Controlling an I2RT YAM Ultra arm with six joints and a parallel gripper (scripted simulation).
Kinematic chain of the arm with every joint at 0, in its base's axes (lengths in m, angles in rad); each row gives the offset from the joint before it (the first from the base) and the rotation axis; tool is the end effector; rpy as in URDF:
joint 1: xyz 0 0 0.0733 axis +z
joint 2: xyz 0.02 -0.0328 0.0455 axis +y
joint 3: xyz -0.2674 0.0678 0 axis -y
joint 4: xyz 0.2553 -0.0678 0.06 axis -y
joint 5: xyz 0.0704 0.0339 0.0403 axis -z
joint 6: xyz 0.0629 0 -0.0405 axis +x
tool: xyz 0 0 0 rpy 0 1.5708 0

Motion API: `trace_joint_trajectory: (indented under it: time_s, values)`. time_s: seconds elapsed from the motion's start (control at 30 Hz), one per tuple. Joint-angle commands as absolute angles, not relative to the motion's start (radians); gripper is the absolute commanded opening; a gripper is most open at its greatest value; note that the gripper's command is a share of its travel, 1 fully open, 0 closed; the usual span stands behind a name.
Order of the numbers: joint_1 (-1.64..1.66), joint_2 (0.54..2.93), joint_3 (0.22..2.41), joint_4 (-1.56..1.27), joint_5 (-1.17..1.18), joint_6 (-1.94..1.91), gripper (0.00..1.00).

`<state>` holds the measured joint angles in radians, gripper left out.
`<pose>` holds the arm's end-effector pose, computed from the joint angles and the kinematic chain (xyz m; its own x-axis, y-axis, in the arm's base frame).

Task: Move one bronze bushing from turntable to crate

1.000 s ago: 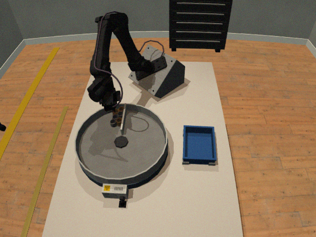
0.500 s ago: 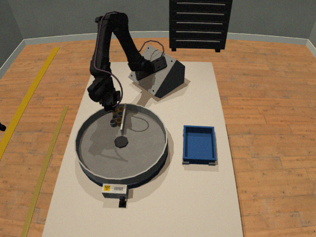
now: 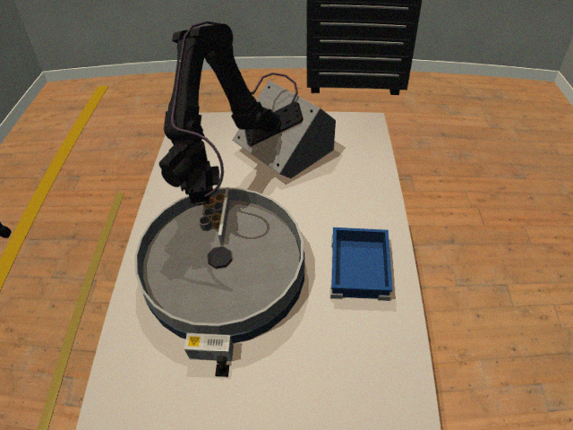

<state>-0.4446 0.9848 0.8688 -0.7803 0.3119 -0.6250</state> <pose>0.1852 -0.1084 0.2698 -0.9125 -0.1821 -0.3662 0.0597 0.8265 -0.5598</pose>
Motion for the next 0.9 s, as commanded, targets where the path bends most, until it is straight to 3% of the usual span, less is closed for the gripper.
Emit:
trace_joint_trajectory:
  time_s: [0.0,0.87]
  values:
    - [-0.446,0.989,0.848,-0.759,0.293,-0.638,0.13]
    - [-0.447,0.974,0.872,-0.767,0.293,-0.637,0.13]
